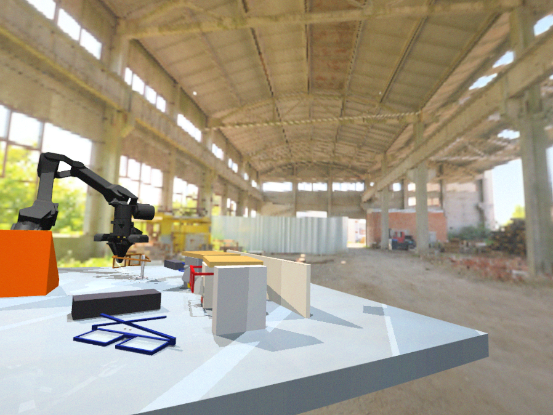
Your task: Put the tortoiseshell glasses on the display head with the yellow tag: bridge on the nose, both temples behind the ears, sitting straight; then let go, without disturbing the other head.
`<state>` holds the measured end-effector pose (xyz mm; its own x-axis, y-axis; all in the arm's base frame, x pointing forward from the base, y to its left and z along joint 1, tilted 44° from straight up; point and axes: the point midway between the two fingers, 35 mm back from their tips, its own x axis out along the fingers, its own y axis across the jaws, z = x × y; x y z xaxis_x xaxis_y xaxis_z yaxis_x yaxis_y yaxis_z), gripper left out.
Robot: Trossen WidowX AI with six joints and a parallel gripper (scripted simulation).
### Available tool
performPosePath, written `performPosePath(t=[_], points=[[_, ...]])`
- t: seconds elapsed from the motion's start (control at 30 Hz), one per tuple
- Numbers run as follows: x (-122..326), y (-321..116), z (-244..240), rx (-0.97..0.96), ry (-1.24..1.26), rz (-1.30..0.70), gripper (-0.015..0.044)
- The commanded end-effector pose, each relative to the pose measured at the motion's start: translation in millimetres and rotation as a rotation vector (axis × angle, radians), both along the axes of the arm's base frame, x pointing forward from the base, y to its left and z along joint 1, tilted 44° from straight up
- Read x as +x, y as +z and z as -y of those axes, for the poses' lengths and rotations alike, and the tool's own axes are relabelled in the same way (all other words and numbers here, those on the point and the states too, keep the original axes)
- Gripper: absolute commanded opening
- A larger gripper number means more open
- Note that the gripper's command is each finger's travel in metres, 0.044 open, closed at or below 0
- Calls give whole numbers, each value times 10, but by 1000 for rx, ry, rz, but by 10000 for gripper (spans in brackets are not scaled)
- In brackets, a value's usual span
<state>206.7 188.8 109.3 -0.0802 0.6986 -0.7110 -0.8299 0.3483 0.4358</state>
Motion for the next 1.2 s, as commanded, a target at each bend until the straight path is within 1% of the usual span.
performPosePath(t=[0.0, 1.17], points=[[-29, -10, 8, -3, -2, -2, 0], [-229, -45, 66, -4, -2, -3, 0]])
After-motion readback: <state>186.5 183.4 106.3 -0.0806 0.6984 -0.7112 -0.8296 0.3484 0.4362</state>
